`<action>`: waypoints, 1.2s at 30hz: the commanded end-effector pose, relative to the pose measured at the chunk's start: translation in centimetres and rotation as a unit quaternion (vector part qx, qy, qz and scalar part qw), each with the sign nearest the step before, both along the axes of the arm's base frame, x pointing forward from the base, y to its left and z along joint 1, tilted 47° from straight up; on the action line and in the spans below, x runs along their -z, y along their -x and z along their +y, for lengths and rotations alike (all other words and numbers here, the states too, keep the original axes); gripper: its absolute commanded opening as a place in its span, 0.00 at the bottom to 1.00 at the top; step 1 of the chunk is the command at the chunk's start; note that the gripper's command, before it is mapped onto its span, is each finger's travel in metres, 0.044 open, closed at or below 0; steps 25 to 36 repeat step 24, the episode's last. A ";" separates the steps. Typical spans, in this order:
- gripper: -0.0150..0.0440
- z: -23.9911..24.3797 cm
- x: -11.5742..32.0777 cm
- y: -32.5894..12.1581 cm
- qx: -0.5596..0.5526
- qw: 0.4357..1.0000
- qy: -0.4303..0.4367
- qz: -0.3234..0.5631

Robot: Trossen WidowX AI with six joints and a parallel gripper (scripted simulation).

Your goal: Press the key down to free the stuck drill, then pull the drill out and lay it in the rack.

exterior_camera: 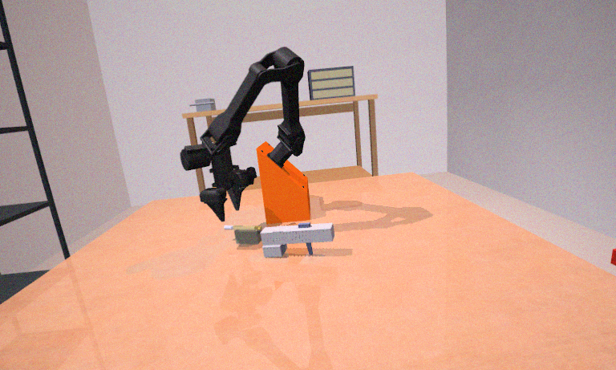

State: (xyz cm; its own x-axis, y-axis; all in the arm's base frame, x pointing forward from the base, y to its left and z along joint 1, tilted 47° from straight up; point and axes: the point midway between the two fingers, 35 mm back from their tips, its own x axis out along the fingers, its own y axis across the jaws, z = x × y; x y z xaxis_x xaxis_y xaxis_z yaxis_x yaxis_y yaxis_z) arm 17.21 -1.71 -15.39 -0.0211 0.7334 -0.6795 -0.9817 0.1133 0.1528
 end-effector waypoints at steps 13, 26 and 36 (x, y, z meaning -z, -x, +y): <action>1.00 -0.1 -1.4 -7.8 -0.005 0.990 0.144 0.006; 1.00 3.3 -5.8 -15.8 0.049 0.969 0.236 -0.046; 1.00 3.3 -5.8 -15.8 0.049 0.969 0.236 -0.046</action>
